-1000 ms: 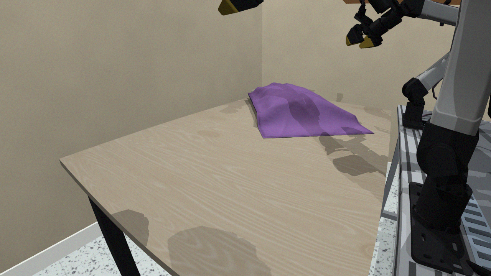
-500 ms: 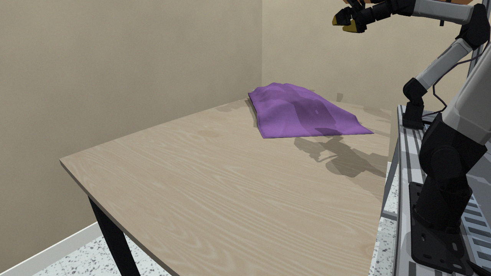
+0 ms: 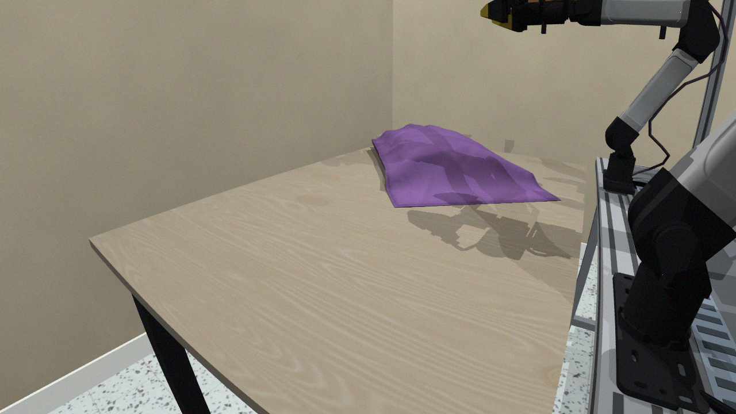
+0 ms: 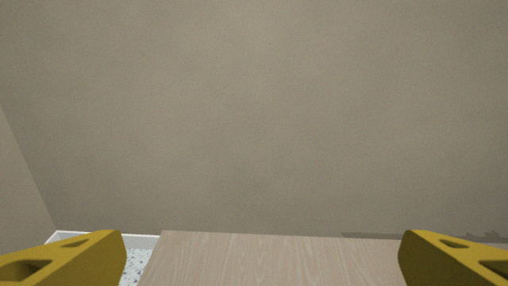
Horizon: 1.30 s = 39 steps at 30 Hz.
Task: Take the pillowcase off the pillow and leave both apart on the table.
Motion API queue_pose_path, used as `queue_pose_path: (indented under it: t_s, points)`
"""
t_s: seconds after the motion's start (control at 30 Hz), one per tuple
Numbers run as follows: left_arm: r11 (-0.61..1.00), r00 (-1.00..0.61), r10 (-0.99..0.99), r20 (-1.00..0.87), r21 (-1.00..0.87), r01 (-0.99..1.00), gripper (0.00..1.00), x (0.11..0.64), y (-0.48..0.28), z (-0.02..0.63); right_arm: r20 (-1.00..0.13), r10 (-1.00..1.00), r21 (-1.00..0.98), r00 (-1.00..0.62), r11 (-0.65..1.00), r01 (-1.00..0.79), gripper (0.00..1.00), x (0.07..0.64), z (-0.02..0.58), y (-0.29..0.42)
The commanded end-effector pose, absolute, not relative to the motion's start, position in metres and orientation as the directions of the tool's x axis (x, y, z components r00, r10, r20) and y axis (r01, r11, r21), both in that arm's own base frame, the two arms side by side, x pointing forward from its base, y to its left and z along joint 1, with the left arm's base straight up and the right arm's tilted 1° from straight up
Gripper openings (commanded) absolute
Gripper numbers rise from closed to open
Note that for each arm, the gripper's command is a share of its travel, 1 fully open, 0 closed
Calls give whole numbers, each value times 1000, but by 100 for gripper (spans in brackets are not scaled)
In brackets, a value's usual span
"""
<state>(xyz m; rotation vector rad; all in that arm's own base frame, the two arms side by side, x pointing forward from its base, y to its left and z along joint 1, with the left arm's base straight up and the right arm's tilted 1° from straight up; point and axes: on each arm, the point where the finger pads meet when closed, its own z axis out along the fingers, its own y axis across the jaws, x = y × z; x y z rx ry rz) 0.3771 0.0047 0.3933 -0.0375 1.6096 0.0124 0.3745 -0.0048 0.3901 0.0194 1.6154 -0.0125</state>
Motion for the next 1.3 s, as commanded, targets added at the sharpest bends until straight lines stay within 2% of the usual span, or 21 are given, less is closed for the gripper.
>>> queue_pose_path:
  t_s: [0.0, 0.13, 0.27, 0.43, 0.47, 1.27]
  points:
    - [998, 37, 46, -998, 47, 31, 100, 376, -1, 402, -998, -26, -29, 65, 999, -41, 100, 381, 422, 3]
    - [999, -3, 28, -1000, 28, 22, 100, 381, 1, 390, -999, -16, -17, 32, 999, -31, 100, 382, 412, 1]
    - [1000, 41, -7, -999, -7, 15, 100, 368, -3, 418, -1000, 12, 12, 16, 1000, -8, 100, 372, 412, 2]
    - [1000, -8, -9, -1000, -9, 7, 100, 376, -2, 399, -1000, 12, 12, 4, 1000, -3, 100, 375, 407, 2]
    - [1000, 0, -9, -1000, -9, 3, 100, 376, 0, 404, -1000, 12, 12, 1, 1000, -2, 45, 376, 406, 2]
    - [1000, 14, 4, -1000, 4, -1, 100, 372, -1, 412, -1000, -10, -10, 8, 1000, 4, 45, 371, 409, 0]
